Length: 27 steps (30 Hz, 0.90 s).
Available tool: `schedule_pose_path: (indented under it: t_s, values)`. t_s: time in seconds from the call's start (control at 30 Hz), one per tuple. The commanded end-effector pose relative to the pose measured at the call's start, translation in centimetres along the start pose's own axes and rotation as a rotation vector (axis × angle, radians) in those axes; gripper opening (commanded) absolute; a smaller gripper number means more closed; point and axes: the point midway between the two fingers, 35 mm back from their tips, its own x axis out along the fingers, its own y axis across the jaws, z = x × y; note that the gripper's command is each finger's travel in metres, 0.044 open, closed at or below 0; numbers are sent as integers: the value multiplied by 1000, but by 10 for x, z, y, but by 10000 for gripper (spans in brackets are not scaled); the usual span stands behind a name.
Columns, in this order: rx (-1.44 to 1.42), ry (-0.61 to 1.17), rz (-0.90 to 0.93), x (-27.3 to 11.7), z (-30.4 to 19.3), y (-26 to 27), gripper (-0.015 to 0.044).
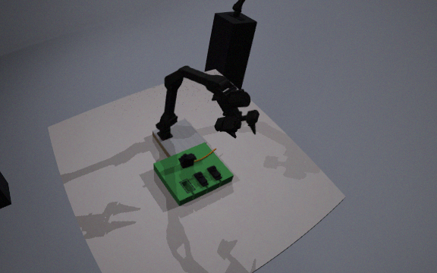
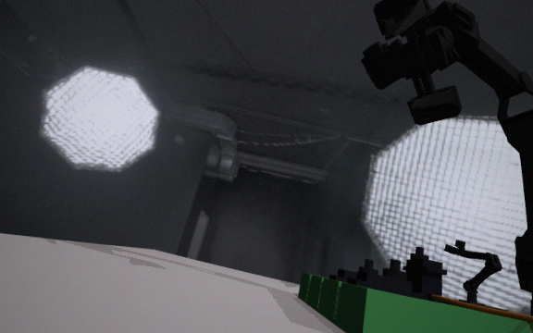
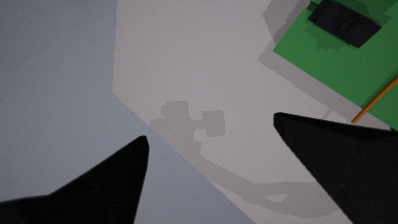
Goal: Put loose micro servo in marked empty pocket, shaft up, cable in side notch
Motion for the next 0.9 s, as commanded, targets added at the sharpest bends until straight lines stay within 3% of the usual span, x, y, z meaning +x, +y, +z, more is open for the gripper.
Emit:
schedule_pose_path:
  t_s: [0.0,0.87]
  values:
    - [-147,-18,-37,-1,6,-14,440]
    - [-982,69,-287,7,35,-100,440]
